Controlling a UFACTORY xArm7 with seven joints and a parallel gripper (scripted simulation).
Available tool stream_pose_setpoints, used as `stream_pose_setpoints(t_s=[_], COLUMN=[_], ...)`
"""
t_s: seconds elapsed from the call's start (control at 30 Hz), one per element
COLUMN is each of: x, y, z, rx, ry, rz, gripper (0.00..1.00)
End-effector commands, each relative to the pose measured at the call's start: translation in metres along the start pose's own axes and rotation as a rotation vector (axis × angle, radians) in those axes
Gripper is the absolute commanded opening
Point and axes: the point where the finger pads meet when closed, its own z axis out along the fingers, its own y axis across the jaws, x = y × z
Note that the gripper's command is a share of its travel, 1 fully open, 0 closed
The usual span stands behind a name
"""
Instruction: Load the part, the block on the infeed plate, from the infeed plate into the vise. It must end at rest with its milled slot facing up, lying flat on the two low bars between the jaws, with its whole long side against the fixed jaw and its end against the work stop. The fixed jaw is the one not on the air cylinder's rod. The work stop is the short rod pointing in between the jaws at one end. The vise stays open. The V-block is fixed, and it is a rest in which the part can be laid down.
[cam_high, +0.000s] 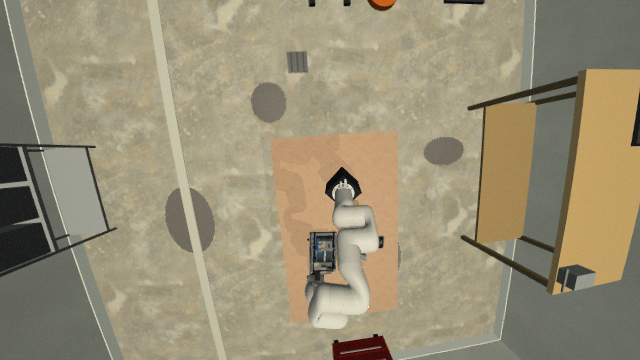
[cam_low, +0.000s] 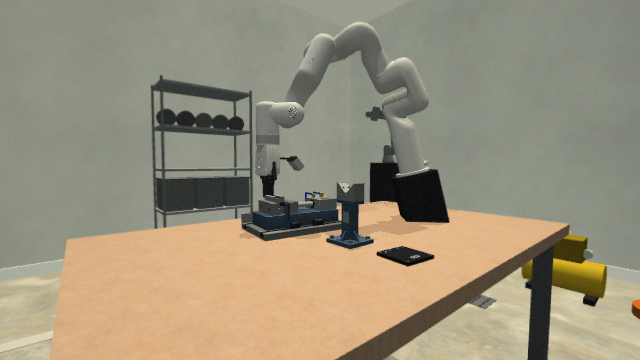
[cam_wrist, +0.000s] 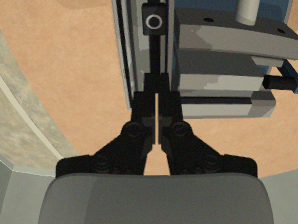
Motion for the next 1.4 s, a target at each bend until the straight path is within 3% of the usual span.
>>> stream_pose_setpoints(t_s=[0.0, 1.37], x=[-0.0017, -0.0017], y=[0.0001, 0.0074], z=[-0.0016, -0.0016], rx=[0.0, 0.0], ry=[-0.004, -0.004], rz=[0.0, 0.0], gripper=[0.0, 0.0])
